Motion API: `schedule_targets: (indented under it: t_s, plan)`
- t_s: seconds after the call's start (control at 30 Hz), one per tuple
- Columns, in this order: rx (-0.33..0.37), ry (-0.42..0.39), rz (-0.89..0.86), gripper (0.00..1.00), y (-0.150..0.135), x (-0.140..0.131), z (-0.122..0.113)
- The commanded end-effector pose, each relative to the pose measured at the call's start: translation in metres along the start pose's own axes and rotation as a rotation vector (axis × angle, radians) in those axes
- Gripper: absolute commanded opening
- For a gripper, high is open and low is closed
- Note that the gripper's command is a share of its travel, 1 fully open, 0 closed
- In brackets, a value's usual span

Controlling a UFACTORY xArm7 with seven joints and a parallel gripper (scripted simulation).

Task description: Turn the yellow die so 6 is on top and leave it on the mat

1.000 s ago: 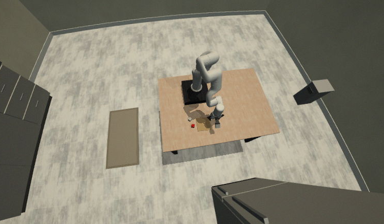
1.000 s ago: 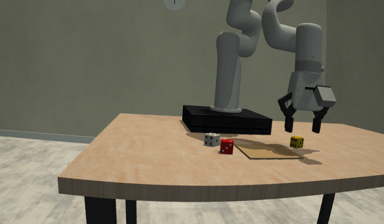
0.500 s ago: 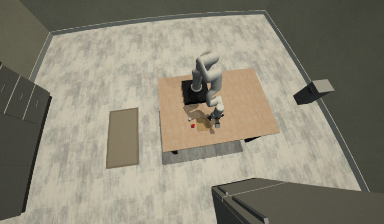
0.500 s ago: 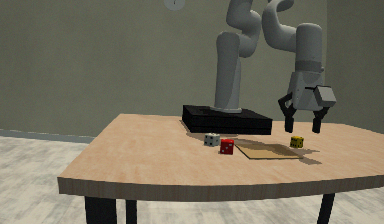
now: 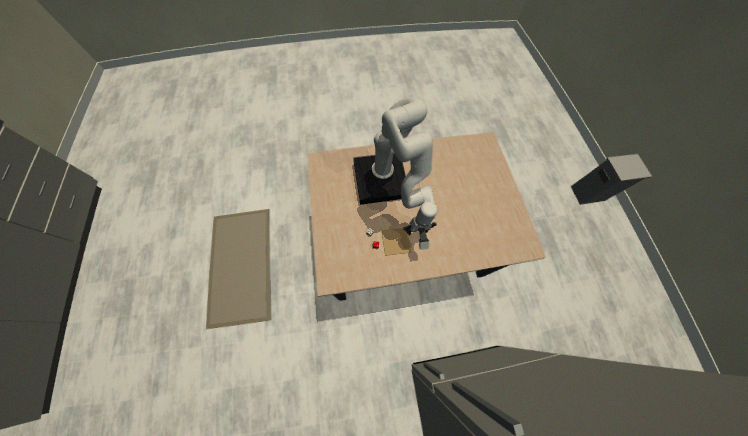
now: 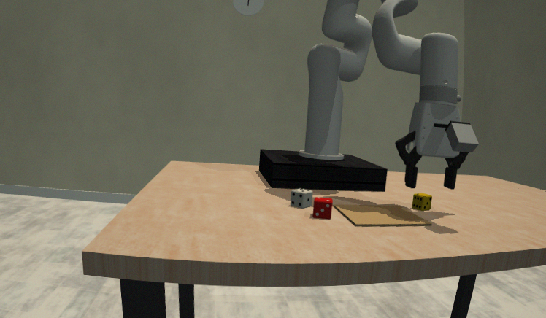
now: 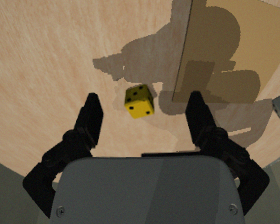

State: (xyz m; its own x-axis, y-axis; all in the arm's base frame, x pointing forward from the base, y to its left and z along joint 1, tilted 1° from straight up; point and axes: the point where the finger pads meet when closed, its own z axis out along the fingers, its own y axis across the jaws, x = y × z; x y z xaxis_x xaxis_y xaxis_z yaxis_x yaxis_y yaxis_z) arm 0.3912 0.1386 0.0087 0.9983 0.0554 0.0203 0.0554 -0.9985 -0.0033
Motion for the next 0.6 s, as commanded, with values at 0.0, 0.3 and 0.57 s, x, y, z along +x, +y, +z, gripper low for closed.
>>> schedule_targets:
  t_s: [0.0,0.3,0.57]
  plan:
    - [0.001,0.004,0.0,1.0,0.0,0.001,-0.001]
    - [0.001,0.004,0.0,1.0,0.0,0.001,-0.011]
    - [0.001,0.004,0.0,1.0,0.0,0.001,-0.067]
